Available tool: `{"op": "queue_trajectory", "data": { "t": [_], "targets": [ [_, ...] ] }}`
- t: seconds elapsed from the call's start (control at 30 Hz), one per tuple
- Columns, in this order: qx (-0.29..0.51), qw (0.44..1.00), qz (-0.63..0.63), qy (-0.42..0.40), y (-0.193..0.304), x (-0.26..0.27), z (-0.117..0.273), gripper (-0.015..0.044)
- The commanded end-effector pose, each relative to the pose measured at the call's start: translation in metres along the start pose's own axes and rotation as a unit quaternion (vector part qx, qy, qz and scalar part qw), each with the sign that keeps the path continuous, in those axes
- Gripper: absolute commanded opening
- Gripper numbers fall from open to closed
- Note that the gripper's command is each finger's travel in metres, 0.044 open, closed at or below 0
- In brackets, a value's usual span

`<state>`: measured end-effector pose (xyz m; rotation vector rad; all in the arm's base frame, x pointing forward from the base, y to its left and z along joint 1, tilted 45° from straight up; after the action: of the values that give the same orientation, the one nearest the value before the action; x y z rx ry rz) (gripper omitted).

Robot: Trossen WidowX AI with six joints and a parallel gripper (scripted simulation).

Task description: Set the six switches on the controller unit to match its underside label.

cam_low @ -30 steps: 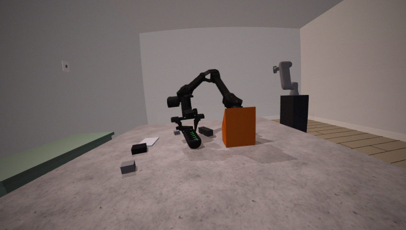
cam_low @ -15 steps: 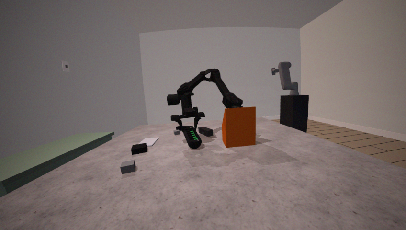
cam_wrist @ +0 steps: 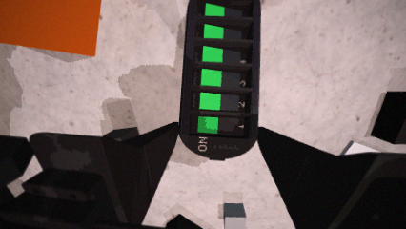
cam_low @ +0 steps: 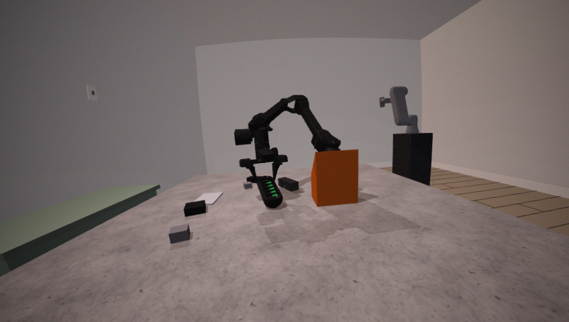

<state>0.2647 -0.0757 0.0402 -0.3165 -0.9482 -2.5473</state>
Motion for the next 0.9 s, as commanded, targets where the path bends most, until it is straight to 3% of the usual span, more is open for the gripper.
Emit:
{"op": "queue_trajectory", "data": {
  "t": [0.0, 0.87],
  "targets": [
    [0.002, 1.000, 0.003, 0.001, -0.006, -0.002, 0.004, 0.0336],
    [0.028, 1.000, 0.003, -0.005, -0.023, -0.006, 0.018, 0.0336]
  ]
}}
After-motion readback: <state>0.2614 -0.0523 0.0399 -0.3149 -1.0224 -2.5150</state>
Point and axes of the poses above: the point midway between the two fingers, 35 mm back from their tips, its own z axis back along the fingers, its own x axis across the jaws, y = z × x, the point moved 2 cm from there along z, back along the fingers, and after that the axes turned 13 degrees about z, right-handed, at the moved point
